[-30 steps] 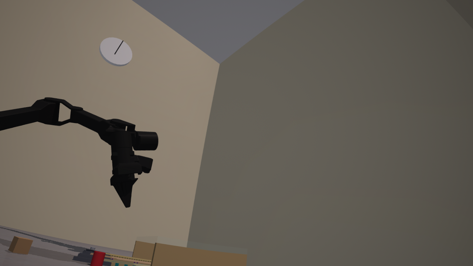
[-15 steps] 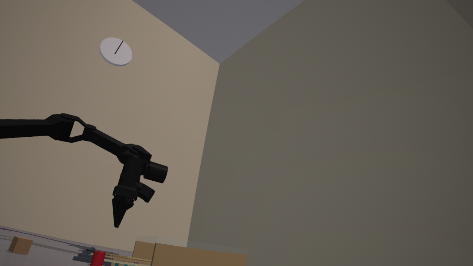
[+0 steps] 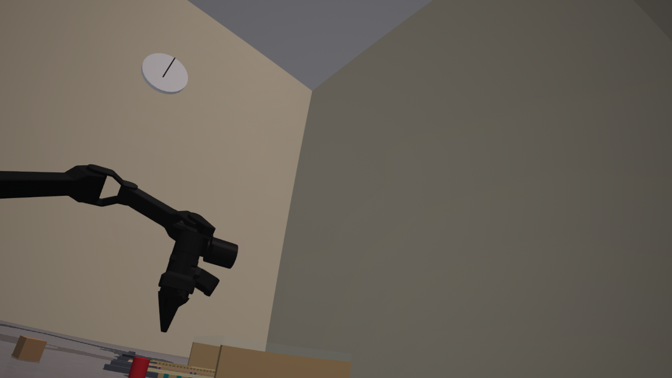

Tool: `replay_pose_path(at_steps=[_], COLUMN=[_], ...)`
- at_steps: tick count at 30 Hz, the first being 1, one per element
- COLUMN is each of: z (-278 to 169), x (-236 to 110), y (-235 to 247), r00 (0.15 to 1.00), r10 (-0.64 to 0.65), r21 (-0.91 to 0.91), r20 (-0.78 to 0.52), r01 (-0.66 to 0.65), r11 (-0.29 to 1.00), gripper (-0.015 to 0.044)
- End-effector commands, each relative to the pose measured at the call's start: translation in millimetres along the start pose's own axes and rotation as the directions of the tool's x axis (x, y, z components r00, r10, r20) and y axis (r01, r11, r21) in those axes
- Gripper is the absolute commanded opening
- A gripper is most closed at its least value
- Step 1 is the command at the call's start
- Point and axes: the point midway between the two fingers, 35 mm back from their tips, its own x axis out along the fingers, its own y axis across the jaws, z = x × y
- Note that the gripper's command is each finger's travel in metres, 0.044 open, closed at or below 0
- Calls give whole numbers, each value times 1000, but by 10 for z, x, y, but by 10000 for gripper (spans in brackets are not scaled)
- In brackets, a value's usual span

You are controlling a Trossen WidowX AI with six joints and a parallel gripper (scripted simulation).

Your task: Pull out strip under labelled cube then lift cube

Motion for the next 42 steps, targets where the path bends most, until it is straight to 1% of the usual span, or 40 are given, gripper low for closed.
replay_pose_path(at_steps=[1, 29, 42], z=[-4, -46, -48], x=[73, 526, 538], y=[-12, -33, -34], r00=[1000, 1000, 1000], r10=[-3, 0, 1], r21=[7, 7, 7], r20=[-3, -4, -4], r01=[3, 0, -1], r11=[1000, 1000, 1000], gripper=[0, 0, 0])
